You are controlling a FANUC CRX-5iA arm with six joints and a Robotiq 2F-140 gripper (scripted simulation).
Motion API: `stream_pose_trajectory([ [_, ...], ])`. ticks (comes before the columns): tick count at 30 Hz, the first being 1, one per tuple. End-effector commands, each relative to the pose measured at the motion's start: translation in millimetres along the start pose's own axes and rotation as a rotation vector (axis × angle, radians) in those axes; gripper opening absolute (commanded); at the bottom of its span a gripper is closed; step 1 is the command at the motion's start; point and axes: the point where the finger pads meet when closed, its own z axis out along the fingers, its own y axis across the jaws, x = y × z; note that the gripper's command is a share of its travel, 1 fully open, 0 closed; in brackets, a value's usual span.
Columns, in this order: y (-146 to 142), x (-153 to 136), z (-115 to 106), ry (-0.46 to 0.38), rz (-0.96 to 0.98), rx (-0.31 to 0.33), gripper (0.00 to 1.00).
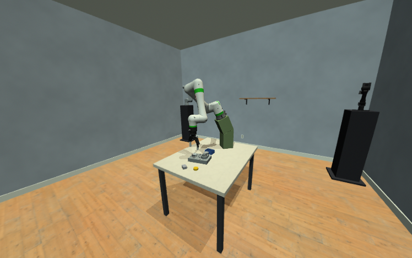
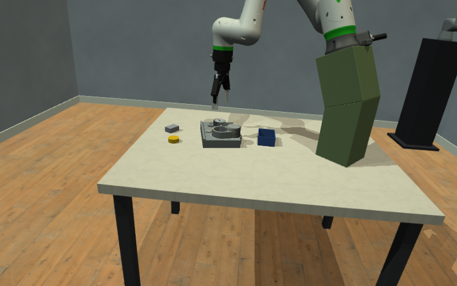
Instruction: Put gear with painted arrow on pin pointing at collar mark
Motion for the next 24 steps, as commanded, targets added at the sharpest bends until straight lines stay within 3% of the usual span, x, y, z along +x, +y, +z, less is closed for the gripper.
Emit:
stream_pose_trajectory([
  [1, 0.1, -0.1, -0.1, 0.0, -0.008, 0.0, 1.0],
  [11, 0.0, -0.1, -0.1, 0.0, -0.14, 0.0, 1.0],
  [21, 0.0, -0.1, 0.1, 0.0, -0.63, 0.0, 1.0],
  [24, 0.0, -0.1, 0.1, 0.0, -0.701, 0.0, 1.0],
])
